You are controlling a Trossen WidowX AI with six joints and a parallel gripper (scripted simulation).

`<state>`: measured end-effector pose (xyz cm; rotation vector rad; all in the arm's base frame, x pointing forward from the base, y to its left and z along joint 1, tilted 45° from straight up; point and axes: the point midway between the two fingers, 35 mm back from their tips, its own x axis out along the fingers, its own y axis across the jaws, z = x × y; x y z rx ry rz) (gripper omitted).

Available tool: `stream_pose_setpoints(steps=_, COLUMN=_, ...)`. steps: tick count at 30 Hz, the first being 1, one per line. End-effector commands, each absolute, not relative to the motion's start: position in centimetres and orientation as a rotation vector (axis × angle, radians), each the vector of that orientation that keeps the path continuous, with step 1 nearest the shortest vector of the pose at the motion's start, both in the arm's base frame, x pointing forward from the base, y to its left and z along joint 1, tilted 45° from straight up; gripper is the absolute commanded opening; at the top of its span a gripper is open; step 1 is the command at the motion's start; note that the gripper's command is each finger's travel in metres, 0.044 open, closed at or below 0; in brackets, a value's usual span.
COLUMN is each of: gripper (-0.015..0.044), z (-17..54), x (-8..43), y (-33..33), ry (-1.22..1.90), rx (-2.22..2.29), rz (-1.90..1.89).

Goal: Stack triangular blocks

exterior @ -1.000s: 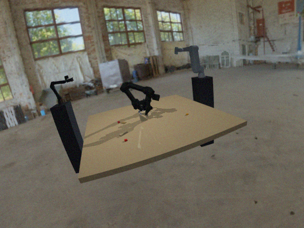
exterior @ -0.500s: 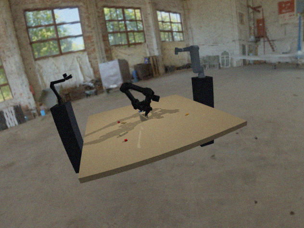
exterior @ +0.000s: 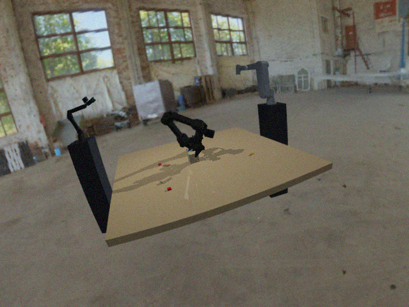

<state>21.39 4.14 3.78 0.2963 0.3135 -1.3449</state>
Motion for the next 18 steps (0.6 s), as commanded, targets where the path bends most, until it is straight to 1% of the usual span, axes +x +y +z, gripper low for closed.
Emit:
stream_pose_setpoints(steps=1, gripper=0.0, z=3.81, x=21.47, y=4.1, ry=0.312, rx=0.293, rz=-1.339)
stream_pose_setpoints(steps=18, gripper=0.0, z=3.78, x=21.5, y=4.01, ry=0.315, rx=0.289, rz=-1.338)
